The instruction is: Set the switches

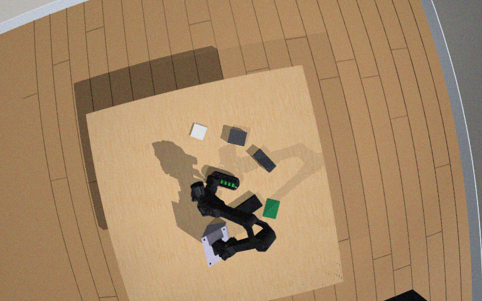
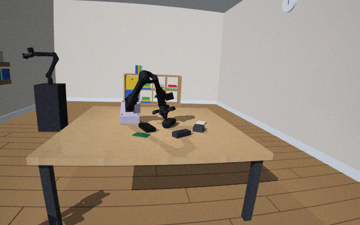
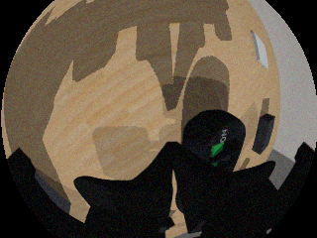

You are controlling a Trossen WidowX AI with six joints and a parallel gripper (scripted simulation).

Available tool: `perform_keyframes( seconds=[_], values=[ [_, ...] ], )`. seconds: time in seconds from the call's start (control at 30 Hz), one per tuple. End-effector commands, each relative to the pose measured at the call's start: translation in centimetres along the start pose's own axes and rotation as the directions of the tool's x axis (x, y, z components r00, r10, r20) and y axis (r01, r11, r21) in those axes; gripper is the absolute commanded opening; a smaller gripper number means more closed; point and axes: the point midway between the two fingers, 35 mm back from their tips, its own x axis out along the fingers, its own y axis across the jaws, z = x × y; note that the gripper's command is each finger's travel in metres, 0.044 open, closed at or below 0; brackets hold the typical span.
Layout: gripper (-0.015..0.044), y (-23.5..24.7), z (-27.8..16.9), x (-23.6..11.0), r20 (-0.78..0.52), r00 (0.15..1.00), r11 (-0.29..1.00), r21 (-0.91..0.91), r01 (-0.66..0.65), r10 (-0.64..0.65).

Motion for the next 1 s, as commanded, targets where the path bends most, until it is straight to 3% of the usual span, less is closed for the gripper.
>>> perform_keyframes(
  seconds=[0.0,0.97],
  values=[
    [0.0,0.56,-0.09,0.77,-0.007,1.0,1.0,-0.016,-0.006,0.006],
    [0.0,0.11,-0.14,1.77,-0.01,1.0,1.0,-0.018,-0.004,0.004]
  ],
)
